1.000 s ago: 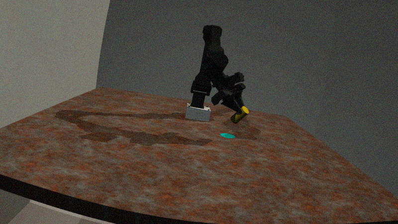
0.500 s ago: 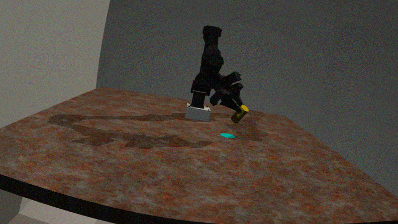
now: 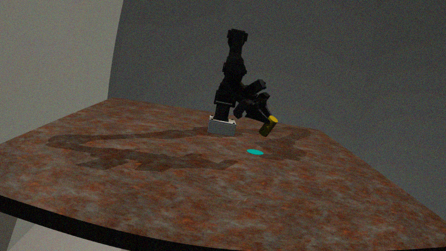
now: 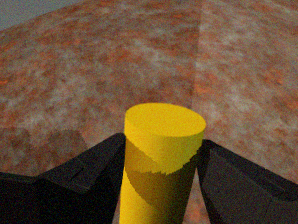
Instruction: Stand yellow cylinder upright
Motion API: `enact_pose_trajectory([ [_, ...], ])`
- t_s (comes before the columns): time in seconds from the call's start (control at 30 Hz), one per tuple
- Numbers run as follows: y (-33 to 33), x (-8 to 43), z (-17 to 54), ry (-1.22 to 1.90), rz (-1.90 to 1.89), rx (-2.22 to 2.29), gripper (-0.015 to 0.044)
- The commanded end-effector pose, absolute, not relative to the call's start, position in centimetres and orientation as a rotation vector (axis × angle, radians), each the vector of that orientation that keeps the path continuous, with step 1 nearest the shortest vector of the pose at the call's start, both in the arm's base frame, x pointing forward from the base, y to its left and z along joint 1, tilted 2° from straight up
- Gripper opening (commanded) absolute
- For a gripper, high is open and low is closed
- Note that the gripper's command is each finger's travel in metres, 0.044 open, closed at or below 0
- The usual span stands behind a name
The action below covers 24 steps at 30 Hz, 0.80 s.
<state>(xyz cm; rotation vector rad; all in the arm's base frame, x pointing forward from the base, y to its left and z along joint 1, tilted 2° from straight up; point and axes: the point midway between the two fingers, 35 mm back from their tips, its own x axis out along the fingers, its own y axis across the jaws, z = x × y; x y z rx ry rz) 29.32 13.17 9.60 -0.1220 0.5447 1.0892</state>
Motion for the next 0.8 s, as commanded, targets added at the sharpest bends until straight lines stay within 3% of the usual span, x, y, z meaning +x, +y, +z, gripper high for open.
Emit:
enact_pose_trajectory([
  [0.0,13.02,29.23,9.81,0.518,1.095,-0.107,0.0105],
  [0.77,12.14,28.25,10.35,0.386,1.125,-0.06,0.0105],
])
